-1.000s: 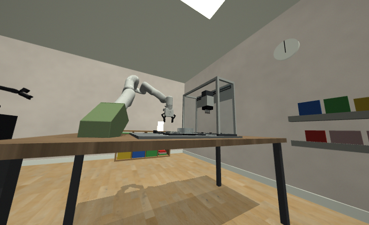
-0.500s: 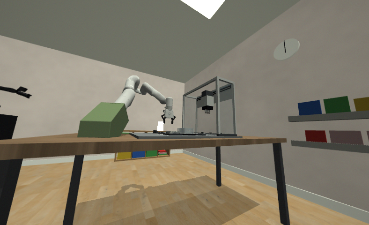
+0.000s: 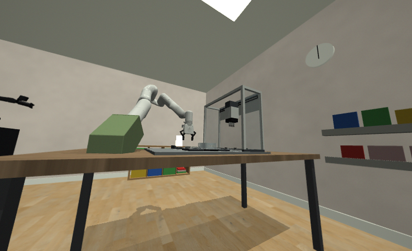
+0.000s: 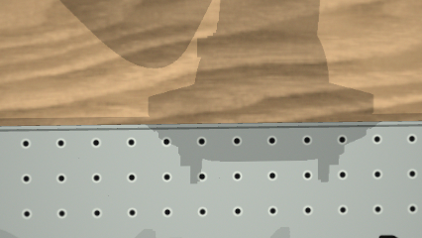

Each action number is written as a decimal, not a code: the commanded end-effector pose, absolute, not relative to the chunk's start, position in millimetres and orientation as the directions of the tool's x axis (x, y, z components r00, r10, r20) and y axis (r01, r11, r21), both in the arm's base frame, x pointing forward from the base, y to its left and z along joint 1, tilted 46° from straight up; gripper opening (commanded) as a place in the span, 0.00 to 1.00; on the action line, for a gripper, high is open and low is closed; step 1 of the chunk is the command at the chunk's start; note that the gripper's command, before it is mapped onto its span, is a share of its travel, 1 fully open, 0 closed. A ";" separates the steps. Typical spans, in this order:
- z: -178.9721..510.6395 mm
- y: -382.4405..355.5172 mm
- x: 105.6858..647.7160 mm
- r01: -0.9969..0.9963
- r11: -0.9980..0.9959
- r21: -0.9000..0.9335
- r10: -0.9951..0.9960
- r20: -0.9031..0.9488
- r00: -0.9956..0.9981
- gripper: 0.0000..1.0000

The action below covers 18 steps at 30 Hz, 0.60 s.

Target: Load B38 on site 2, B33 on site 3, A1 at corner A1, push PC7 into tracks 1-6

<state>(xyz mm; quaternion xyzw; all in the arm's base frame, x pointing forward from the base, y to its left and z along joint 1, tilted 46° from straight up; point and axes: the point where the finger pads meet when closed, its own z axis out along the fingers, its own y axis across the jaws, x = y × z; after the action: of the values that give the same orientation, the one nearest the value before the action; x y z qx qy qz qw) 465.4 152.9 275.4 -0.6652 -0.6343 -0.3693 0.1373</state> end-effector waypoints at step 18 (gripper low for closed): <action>257.1 171.2 475.6 0.944 -0.159 0.289 0.742 0.665 -0.079 1.00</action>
<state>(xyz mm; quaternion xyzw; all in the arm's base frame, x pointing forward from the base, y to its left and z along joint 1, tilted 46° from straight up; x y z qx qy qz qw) 473.6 169.7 257.6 -0.6652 -0.6342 -0.3693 0.1372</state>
